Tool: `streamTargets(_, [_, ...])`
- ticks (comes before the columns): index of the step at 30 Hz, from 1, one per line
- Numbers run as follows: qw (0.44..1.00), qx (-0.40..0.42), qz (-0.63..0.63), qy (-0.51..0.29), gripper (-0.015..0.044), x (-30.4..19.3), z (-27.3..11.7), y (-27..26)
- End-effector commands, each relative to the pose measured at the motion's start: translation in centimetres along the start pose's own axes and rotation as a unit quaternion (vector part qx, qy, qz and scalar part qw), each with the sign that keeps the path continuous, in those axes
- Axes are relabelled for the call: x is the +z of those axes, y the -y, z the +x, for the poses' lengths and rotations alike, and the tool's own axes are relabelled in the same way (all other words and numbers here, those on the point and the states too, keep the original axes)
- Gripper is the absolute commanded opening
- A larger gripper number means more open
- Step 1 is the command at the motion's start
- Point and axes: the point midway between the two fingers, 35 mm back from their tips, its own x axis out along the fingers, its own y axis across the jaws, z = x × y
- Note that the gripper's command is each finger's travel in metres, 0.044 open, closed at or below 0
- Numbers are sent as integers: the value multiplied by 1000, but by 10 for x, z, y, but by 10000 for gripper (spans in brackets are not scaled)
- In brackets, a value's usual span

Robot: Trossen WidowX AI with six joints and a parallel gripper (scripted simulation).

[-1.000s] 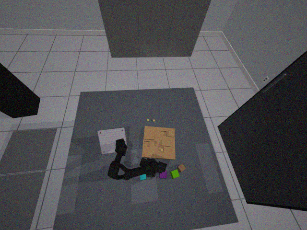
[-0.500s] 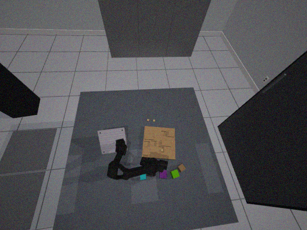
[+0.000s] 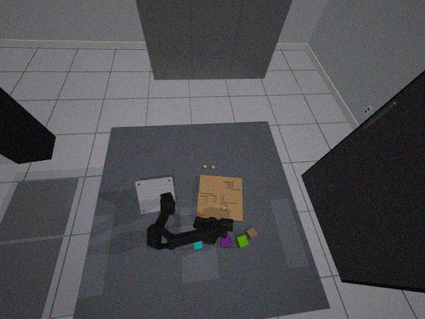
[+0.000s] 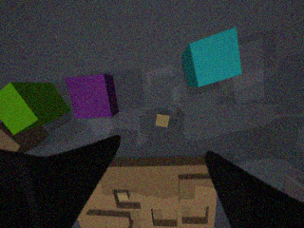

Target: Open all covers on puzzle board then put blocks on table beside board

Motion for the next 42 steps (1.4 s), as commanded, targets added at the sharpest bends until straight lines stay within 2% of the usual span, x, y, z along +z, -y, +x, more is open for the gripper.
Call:
streamTargets(1, [999, -1, -38, 2, 361, -4, -2, -3])
streamTargets(8, [971, -2, -240, -2, 177, -35, -3, -22])
streamTargets(15, [902, -1, -432, -5, 0, -70, -3, -37])
streamTargets(22, [791, 0, -612, -5, 0, -108, -3, -46])
streamTargets(32, [581, 1, -814, -1, 0, -162, -2, -49])
streamTargets(42, [577, 1, -817, -1, 0, -163, 9, -49])
